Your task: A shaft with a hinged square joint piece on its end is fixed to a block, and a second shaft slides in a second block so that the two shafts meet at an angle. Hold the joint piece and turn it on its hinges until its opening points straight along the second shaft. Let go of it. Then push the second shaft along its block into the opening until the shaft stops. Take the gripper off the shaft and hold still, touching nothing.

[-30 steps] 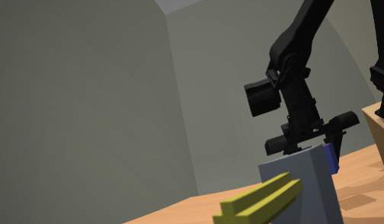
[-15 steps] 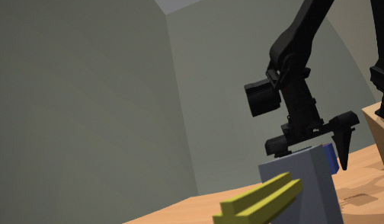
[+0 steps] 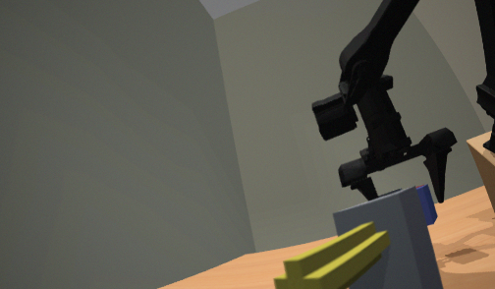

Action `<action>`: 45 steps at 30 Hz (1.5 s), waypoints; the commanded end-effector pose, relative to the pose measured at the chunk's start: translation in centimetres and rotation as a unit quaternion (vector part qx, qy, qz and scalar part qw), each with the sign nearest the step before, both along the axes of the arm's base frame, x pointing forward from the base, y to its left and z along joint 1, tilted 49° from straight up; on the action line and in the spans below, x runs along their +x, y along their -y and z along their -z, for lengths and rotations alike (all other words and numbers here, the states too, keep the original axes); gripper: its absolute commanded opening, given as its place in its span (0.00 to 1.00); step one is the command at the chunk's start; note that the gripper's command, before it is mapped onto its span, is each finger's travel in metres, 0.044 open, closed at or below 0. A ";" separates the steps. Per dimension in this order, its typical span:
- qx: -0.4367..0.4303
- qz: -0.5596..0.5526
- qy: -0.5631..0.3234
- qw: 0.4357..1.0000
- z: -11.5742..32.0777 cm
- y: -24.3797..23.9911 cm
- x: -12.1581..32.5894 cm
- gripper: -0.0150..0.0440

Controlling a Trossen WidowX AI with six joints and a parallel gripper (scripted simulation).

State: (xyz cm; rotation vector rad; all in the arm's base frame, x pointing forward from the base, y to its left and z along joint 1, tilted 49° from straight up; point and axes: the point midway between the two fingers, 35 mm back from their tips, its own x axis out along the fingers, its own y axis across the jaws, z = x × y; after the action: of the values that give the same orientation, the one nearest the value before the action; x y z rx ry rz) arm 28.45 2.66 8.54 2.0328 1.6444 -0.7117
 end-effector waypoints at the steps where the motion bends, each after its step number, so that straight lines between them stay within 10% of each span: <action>1: 0.000 -0.007 0.015 1.000 -0.5 0.4 0.2 1.00; 45: -0.157 -0.353 0.435 0.813 -9.1 10.0 -2.4 1.00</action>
State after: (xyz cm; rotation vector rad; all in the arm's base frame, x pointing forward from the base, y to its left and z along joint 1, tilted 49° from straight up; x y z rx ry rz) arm 26.03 -7.11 17.39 1.0840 1.3933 0.2040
